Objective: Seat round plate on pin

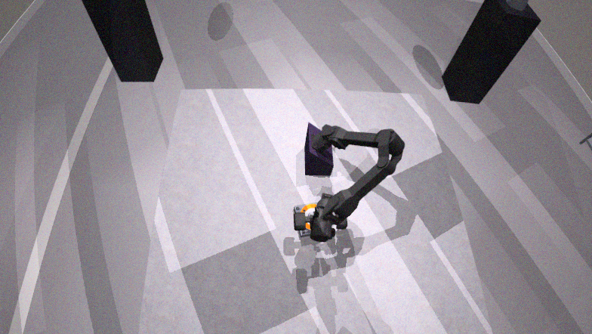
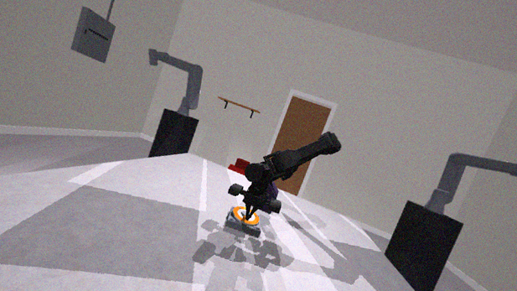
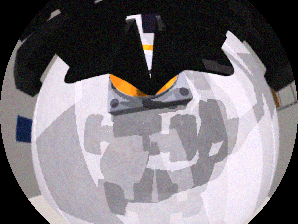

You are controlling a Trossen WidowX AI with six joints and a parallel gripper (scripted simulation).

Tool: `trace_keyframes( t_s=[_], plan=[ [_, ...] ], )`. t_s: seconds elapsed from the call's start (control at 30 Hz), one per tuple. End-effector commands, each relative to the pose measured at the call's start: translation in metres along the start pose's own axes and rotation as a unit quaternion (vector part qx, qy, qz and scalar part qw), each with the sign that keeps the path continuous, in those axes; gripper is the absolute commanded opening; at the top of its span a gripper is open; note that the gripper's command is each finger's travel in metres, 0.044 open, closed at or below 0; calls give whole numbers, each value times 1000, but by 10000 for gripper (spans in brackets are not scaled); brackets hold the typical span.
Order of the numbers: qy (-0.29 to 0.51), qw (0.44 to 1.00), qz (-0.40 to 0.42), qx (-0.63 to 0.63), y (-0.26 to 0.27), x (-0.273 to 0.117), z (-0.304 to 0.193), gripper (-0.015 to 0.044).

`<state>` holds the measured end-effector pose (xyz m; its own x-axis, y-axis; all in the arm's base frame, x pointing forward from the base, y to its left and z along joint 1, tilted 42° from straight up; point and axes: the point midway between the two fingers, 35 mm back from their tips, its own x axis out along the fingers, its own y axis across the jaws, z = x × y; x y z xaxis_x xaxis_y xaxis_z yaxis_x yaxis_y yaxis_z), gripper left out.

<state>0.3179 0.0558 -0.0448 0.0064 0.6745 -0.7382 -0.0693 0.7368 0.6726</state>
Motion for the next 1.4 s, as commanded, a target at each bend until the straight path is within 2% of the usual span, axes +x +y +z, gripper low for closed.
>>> trace_keyframes(
  t_s=[0.0, 1.37],
  plan=[
    [2, 1000, -6, 0, -7, 0, 0, 0],
    [2, 1000, -7, 0, -42, -3, -12, 0]
  ],
)
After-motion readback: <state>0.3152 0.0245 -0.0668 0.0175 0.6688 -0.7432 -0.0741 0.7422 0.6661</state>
